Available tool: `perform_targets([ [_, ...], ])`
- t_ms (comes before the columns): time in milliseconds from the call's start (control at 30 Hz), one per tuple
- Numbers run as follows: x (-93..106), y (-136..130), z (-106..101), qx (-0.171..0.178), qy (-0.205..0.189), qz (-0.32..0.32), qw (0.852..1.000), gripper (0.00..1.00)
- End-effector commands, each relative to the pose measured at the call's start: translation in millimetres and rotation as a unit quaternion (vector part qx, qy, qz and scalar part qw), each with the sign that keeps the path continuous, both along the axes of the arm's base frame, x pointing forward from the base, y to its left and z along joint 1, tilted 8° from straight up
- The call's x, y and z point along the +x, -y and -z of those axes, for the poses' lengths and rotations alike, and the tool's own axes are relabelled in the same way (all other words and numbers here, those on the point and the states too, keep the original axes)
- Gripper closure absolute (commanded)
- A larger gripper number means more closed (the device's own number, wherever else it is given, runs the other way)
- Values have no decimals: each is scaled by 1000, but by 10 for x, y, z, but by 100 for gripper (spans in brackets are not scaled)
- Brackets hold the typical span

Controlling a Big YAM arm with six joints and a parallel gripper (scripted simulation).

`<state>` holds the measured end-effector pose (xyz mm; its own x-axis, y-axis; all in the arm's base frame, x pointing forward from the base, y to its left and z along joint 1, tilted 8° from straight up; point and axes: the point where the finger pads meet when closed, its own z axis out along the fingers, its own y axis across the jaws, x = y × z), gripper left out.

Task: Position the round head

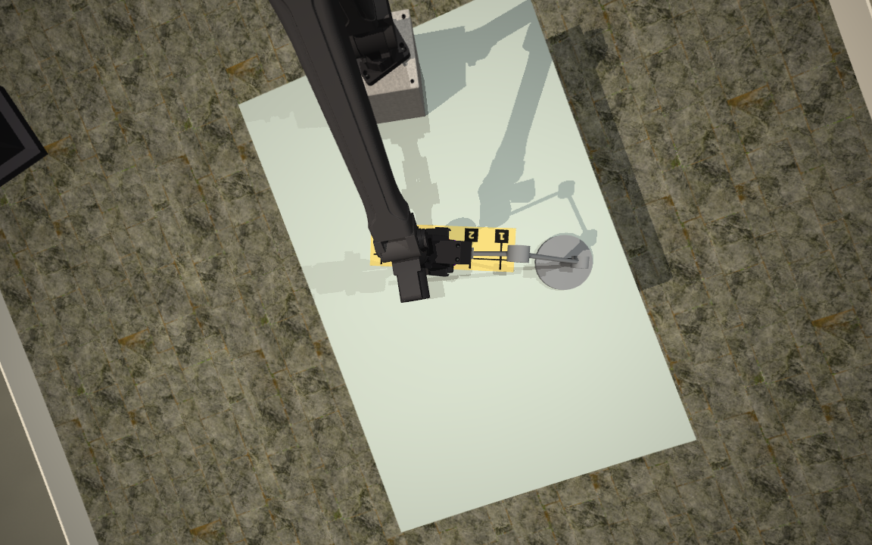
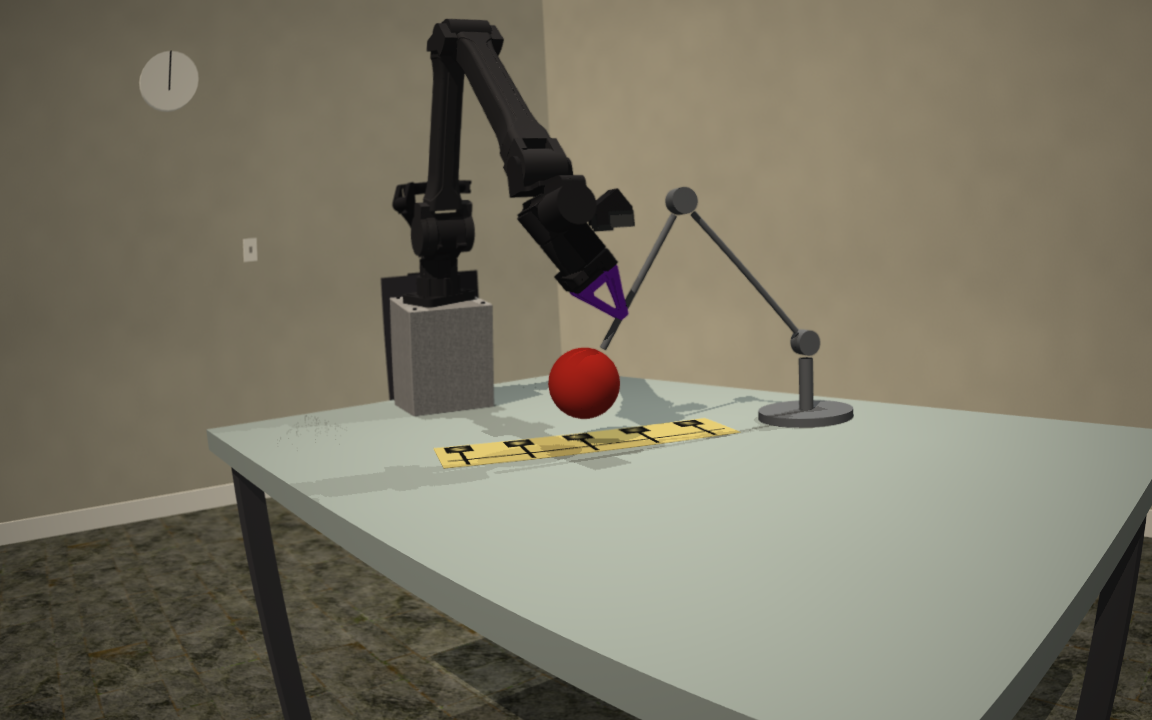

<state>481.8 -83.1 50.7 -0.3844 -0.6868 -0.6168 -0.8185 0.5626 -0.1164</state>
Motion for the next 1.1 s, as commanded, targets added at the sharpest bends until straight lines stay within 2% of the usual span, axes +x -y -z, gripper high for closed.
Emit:
perform_targets([
  [0,116,-46,-288,0,17,0,1000,100],
  [1067,344,52,-528,0,17,0,1000,100],
])
